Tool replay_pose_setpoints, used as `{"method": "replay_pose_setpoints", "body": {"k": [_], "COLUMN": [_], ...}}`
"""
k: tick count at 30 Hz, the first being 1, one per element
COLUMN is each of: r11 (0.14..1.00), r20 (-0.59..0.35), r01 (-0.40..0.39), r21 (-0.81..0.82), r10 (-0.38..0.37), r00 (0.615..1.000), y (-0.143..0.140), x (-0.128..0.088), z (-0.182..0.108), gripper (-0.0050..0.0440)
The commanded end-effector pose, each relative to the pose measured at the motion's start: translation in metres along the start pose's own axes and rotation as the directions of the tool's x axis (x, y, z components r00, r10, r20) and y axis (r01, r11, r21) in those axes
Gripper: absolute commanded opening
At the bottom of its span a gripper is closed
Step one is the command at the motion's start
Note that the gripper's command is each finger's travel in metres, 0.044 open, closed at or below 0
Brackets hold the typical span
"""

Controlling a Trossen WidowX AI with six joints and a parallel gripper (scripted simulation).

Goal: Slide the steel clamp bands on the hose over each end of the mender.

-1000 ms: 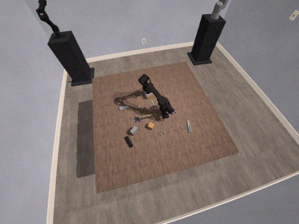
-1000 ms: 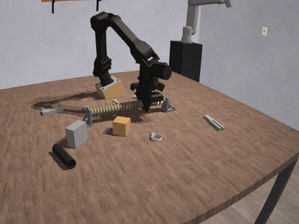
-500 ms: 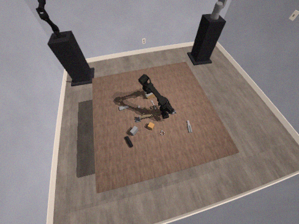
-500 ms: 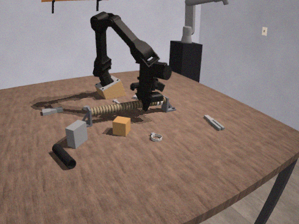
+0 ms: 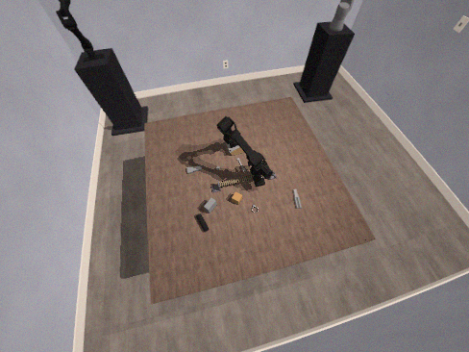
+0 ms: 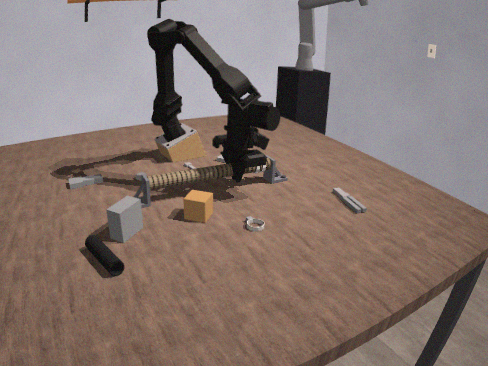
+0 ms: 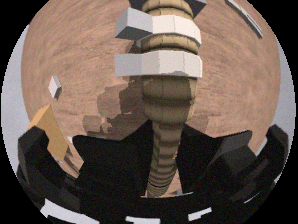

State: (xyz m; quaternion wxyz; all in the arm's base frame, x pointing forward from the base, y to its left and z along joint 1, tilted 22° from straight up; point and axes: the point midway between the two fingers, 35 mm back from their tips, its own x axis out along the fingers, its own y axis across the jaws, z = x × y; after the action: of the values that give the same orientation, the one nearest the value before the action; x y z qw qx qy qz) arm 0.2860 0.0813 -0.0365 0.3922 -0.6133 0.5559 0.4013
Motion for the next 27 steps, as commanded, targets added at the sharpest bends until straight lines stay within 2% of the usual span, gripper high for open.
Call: {"method": "replay_pose_setpoints", "body": {"k": [1, 6, 8, 15, 17, 21, 27], "r11": [1.0, 1.0, 1.0, 1.0, 1.0, 1.0, 1.0], "r20": [-0.002, -0.002, -0.002, -0.002, -0.002, -0.002, -0.002], "r01": [0.0, 0.0, 0.0, 0.0, 0.0, 0.0, 0.0], "r21": [-0.002, -0.002, -0.002, -0.002, -0.002, -0.002, -0.002], "r10": [0.0, 0.0, 0.0, 0.0, 0.0, 0.0, 0.0], "r00": [1.0, 1.0, 1.0, 1.0, 1.0, 1.0, 1.0], "y": [0.0, 0.0, 0.0, 0.0, 0.0, 0.0, 0.0], "x": [0.001, 0.001, 0.001, 0.001, -0.002, -0.042, -0.044], "z": [0.0, 0.0, 0.0, 0.0, -0.001, -0.011, -0.012], "gripper": [0.0144, 0.0264, 0.0264, 0.0432, 0.044, 0.044, 0.044]}}
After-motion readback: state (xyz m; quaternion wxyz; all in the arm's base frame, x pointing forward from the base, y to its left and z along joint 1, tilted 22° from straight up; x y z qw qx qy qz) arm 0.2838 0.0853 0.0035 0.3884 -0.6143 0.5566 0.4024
